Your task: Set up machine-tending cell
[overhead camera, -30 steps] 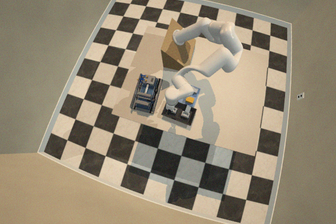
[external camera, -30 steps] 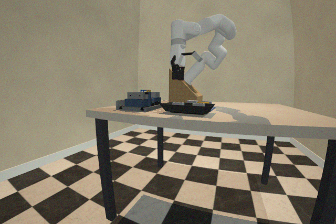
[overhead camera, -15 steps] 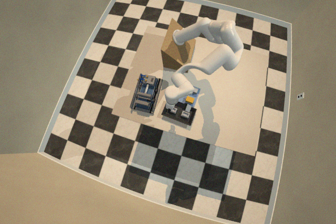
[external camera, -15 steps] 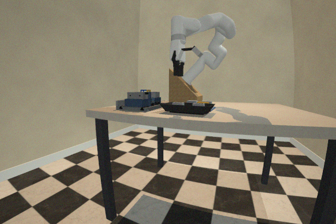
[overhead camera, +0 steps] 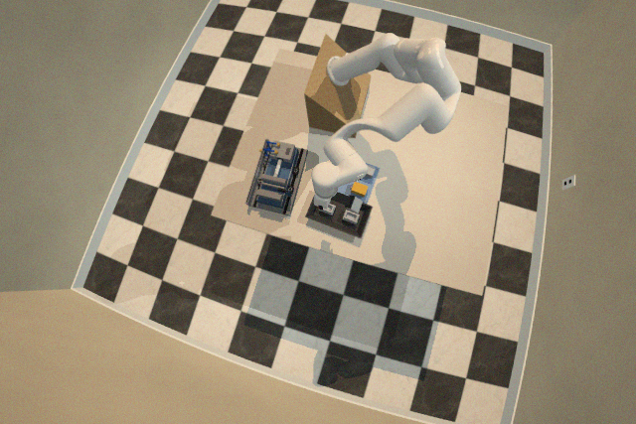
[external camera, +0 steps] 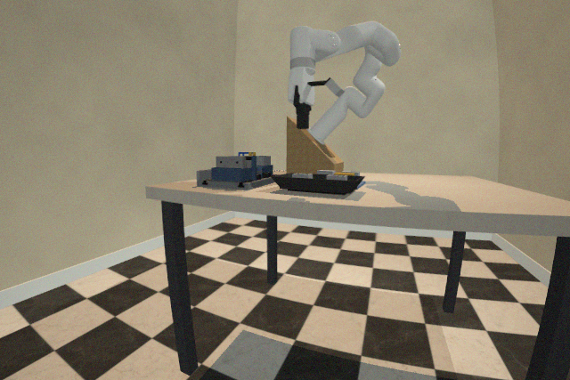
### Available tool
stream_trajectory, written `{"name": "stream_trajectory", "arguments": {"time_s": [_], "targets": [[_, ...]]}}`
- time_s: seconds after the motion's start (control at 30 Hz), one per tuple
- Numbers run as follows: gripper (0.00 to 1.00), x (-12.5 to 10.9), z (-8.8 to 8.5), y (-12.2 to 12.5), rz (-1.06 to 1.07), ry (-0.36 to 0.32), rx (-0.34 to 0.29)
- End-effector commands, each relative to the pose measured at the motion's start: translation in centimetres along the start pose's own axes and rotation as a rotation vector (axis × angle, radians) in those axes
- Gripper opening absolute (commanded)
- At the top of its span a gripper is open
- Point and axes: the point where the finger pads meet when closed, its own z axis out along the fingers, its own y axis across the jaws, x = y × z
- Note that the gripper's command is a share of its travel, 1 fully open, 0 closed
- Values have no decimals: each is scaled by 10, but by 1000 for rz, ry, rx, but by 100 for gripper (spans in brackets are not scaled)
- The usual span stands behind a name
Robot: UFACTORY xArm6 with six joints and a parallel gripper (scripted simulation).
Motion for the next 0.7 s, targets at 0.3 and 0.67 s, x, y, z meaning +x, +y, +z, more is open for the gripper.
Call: {"name": "stream_trajectory", "arguments": {"time_s": [0.3, 0.67], "targets": [[0, 0, -2, 1, -1, 0, -4], [0, 31, -7, -32, -1, -1, -4]]}}
